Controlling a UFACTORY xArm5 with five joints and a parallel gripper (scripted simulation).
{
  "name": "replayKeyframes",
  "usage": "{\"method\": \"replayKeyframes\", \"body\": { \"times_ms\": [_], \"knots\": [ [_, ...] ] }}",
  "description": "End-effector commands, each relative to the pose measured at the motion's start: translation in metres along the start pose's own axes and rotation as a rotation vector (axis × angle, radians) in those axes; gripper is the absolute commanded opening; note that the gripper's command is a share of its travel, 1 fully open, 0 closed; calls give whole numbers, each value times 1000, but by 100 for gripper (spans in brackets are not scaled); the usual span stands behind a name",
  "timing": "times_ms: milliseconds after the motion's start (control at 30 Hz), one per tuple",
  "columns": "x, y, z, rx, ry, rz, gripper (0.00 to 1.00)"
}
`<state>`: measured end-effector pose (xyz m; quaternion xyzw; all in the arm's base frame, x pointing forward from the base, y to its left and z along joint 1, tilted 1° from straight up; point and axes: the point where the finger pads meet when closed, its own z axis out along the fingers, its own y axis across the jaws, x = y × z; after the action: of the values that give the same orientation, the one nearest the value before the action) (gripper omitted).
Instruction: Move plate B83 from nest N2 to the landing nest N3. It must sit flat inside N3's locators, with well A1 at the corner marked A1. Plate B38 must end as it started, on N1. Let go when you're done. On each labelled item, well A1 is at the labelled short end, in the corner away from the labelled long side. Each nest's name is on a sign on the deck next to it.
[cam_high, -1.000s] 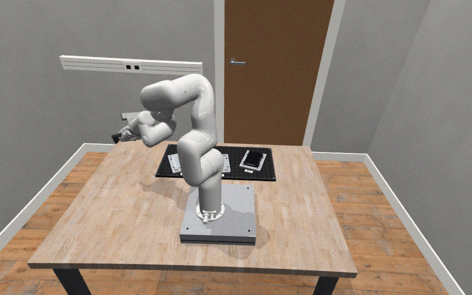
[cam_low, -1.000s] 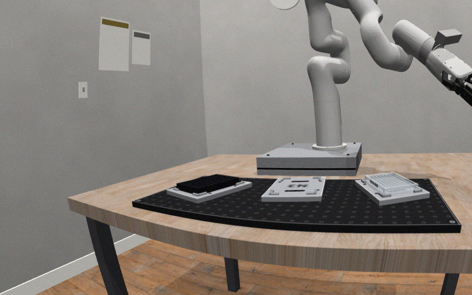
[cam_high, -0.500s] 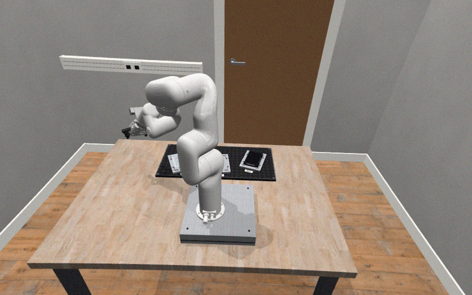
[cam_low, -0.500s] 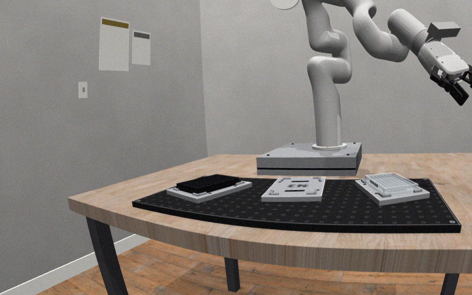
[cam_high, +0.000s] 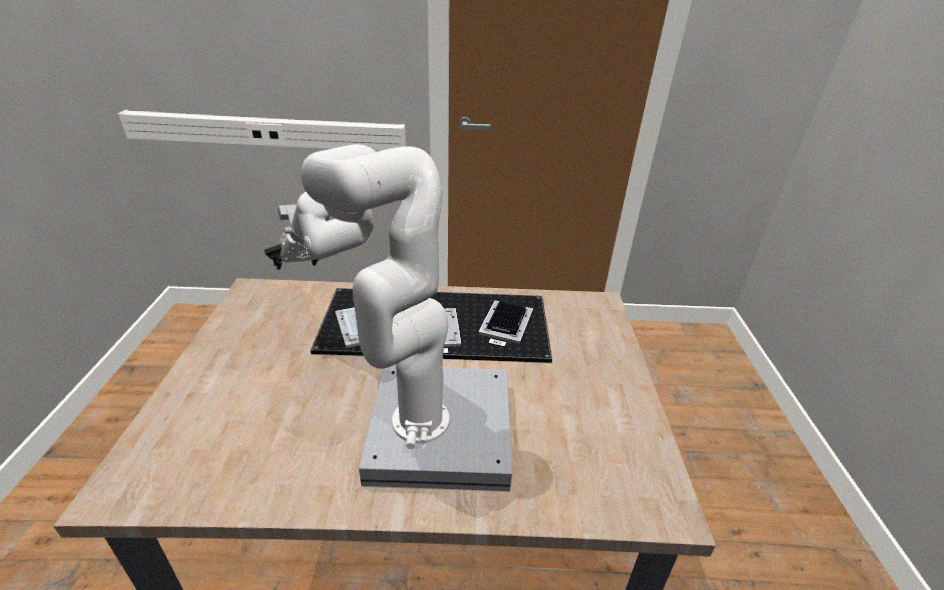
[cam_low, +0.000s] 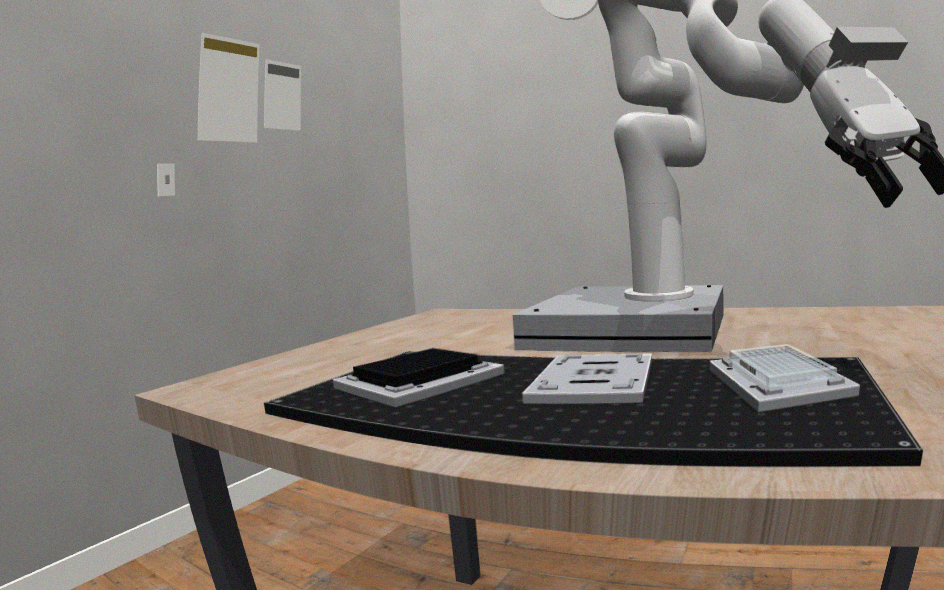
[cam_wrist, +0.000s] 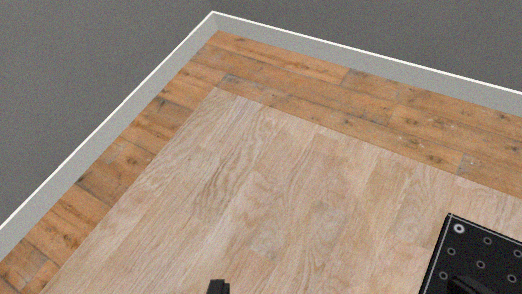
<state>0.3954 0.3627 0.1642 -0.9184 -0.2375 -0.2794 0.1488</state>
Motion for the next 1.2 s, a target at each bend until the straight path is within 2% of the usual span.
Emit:
{"method": "replayKeyframes", "body": {
  "times_ms": [0, 67, 133, 267, 333, 533, 600, 733, 800, 933, 1000, 1067, 1167],
  "knots": [
    [6, 18, -4, -37, -25, 21, 100],
    [7, 27, -6, -37, -25, 21, 100],
    [8, 37, -8, -75, -64, 49, 100],
    [10, 55, -12, -75, -64, 49, 100],
    [10, 64, -15, -111, -105, 78, 100],
    [11, 82, -21, -111, -105, 78, 100],
    [10, 92, -24, -144, -146, 109, 100],
    [10, 109, -31, -144, -146, 109, 100],
    [9, 118, -35, -174, -188, 141, 100],
    [7, 135, -43, -174, -188, 141, 100],
    [7, 135, -43, -174, -188, 141, 100],
    [6, 144, -48, -201, -231, 175, 100],
    [4, 157, -55, -201, -231, 175, 100]
  ]
}}
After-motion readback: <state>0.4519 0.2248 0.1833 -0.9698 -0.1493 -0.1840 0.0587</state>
